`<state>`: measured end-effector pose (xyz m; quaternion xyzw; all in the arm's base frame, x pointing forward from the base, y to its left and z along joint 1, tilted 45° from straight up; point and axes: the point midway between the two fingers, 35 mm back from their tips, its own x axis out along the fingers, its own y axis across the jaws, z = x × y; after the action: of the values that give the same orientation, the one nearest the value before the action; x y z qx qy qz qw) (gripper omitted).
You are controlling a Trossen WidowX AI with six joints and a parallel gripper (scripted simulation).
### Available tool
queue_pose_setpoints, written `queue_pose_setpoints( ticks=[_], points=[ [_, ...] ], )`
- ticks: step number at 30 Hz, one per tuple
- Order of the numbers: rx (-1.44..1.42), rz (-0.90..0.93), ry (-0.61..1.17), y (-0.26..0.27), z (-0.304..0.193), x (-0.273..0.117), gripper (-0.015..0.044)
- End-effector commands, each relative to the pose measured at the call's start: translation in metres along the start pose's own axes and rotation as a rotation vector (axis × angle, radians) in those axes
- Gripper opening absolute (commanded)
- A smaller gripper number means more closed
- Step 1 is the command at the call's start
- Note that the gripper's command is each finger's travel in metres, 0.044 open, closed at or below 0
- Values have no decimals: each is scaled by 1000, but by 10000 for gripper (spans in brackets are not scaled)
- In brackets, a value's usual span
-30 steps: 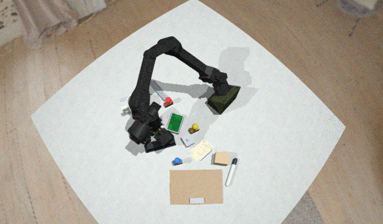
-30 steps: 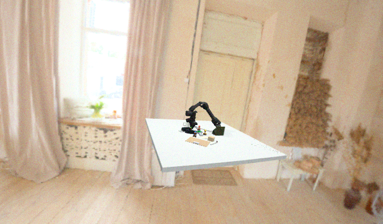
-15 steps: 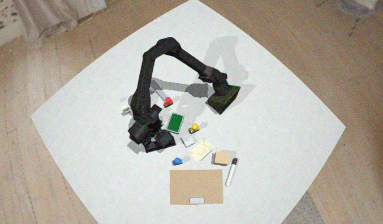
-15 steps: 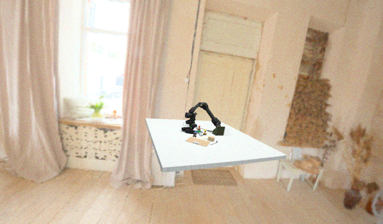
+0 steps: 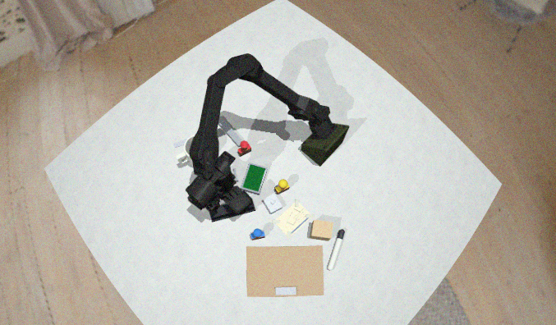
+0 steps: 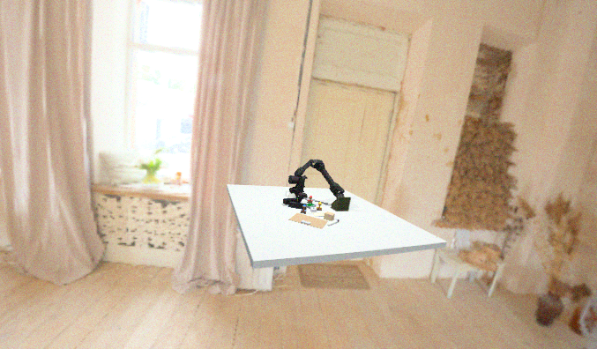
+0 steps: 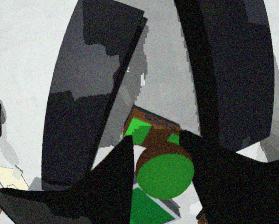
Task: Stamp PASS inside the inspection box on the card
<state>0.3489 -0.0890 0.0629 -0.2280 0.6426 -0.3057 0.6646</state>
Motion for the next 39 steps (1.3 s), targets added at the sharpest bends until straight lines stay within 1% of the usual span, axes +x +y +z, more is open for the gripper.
queue_pose_setpoints(
  ticks=[1, 7, 10, 11, 39],
  points=[
    [1, 0, 0, 0, 0, 0, 124],
    [1, 0, 0, 0, 0, 0, 84],
    [1, 0, 0, 0, 0, -1, 5],
    [1, 0, 0, 0, 0, -1, 0],
    [1, 2, 0, 1, 2, -15, 0]
  ],
)
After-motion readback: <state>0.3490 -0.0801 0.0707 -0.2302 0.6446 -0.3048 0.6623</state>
